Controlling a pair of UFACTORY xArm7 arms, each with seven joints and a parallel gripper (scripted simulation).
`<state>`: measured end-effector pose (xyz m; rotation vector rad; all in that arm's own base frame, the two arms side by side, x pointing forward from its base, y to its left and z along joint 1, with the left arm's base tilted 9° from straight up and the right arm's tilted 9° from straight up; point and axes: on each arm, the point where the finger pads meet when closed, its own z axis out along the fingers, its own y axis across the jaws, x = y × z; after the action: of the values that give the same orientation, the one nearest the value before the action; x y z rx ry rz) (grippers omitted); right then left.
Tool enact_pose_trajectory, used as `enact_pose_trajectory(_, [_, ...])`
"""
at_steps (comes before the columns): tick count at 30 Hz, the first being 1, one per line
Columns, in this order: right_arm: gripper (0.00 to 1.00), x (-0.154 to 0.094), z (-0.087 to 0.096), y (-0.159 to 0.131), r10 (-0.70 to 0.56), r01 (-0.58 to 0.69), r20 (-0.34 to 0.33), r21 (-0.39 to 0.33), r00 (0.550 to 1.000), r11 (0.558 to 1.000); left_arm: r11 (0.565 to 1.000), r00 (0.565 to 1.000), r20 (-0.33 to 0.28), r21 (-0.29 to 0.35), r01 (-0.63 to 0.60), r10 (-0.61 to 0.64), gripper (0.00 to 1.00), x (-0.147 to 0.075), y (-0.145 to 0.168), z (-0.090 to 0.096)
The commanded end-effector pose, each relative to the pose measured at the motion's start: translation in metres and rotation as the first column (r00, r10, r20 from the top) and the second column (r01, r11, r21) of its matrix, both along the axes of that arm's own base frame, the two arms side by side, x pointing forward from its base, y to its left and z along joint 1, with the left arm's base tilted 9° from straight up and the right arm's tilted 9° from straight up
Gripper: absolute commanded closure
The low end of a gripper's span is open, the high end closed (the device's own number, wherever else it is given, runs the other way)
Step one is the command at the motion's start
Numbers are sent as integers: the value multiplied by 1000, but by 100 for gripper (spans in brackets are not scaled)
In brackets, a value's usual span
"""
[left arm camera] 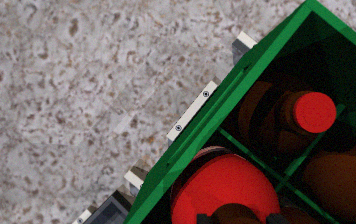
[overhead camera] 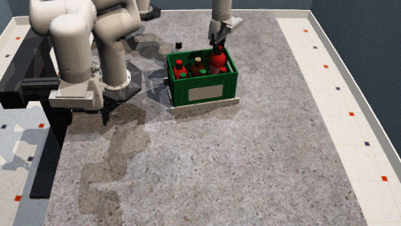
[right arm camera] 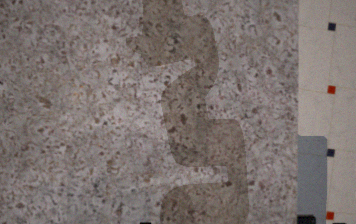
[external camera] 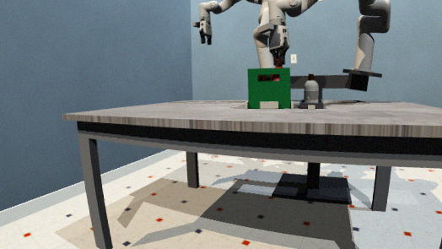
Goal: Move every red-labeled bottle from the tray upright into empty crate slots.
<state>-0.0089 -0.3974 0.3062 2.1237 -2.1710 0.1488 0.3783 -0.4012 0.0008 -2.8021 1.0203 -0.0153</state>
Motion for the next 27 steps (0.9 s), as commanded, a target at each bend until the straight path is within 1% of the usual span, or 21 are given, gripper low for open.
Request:
enact_pose_trajectory(1, [0,0,2,-1,0,0,1,-4,1000,1000,1000,1000,2,-3,1,-1,100,1,-1,-1])
enact_pose_trajectory(27, [0,0,2,-1,0,0,1,-4,1000,1000,1000,1000,2,-3,1,-1,100,2,3,-27])
